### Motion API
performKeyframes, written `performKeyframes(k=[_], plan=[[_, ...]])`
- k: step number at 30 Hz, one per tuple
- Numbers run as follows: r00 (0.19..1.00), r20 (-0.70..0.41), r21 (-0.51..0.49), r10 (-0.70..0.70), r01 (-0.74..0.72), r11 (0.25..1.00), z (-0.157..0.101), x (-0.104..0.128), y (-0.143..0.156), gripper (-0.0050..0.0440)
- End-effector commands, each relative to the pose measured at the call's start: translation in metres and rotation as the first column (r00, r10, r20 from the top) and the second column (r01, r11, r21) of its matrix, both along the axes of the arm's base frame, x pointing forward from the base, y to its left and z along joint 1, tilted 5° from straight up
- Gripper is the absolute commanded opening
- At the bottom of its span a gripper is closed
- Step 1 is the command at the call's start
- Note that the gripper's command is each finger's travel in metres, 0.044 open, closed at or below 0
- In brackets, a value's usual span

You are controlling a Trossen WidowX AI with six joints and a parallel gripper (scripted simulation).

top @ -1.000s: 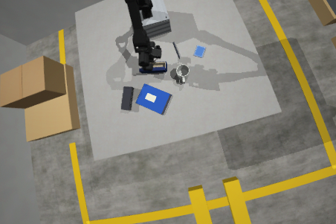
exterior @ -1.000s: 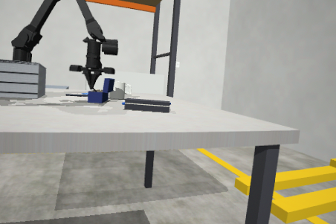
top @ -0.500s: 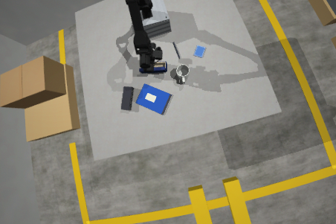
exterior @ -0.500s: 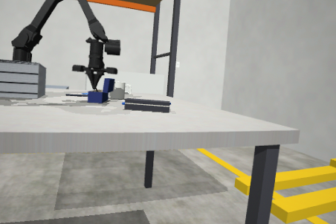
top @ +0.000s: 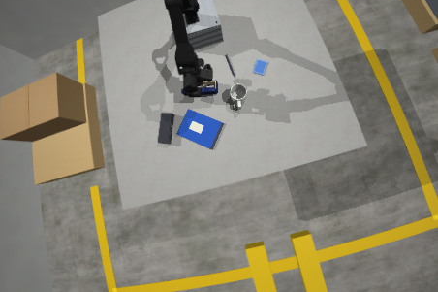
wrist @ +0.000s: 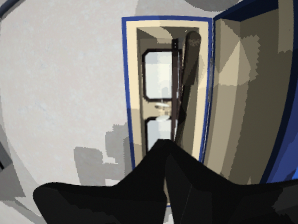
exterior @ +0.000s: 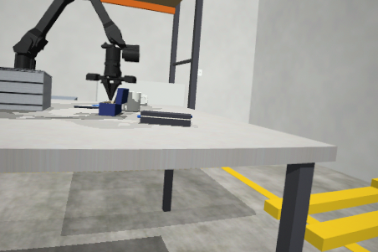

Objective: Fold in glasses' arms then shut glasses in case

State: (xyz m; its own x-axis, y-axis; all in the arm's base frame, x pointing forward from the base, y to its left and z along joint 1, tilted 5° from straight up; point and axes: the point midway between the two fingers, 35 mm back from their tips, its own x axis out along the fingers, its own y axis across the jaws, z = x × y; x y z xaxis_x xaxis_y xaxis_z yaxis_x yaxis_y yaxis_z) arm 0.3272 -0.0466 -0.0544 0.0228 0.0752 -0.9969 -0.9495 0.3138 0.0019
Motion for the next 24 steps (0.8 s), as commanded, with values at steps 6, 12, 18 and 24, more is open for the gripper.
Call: performKeyframes(k=[6, 12, 18, 24], plan=[[1.000, -0.003, 0.005, -0.002, 0.002, 1.000, -0.001, 0.012, 0.005, 0.0000], [1.000, -0.003, 0.005, -0.002, 0.002, 1.000, 0.000, 0.017, 0.011, 0.0000], [1.000, -0.003, 0.005, -0.002, 0.002, 1.000, 0.000, 0.018, 0.016, 0.0000], [1.000, -0.003, 0.005, -0.002, 0.002, 1.000, 0.000, 0.020, 0.023, 0.0000]])
